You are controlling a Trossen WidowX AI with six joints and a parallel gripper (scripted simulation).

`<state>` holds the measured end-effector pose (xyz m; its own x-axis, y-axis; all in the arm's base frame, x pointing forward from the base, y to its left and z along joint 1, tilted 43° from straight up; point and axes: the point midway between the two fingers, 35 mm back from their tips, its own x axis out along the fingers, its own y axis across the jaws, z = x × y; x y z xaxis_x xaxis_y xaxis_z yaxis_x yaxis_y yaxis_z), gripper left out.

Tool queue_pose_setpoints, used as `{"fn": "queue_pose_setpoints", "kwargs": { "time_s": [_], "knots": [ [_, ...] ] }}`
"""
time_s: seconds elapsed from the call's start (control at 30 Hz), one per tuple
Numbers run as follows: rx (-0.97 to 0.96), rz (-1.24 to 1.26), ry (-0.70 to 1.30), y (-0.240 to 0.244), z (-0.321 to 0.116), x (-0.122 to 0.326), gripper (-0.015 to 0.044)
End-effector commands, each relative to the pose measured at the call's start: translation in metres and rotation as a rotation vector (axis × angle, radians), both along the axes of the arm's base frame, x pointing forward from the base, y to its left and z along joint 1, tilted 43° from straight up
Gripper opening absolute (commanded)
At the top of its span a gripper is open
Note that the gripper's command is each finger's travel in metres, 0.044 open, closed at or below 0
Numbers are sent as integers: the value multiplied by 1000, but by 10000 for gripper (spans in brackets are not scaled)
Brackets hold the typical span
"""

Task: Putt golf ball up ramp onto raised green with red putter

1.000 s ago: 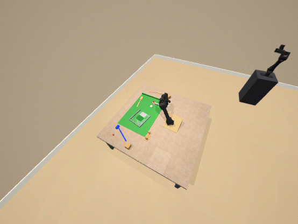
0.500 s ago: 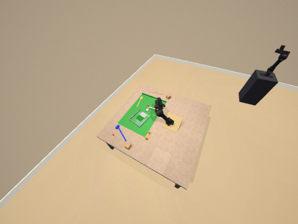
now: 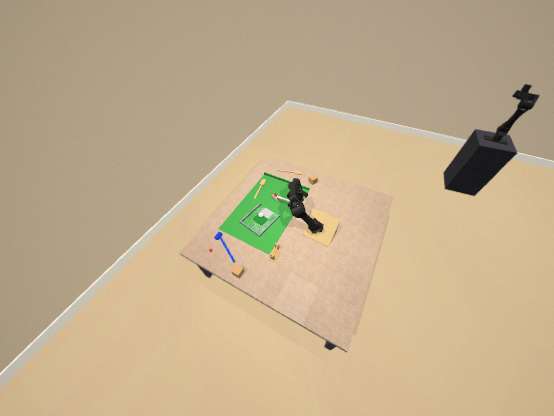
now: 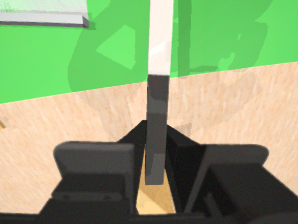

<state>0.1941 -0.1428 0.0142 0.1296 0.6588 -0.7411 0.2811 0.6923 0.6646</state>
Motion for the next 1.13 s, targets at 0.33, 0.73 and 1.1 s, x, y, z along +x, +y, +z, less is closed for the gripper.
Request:
{"fn": "queue_pose_setpoints", "kwargs": {
  "time_s": [0.33,0.73,1.1],
  "knots": [
    [-3,-2,-2,-6,6,-1,0],
    [-3,-2,-2,-6,6,-1,0],
    [-3,-2,-2,-6,6,-1,0]
  ]
}}
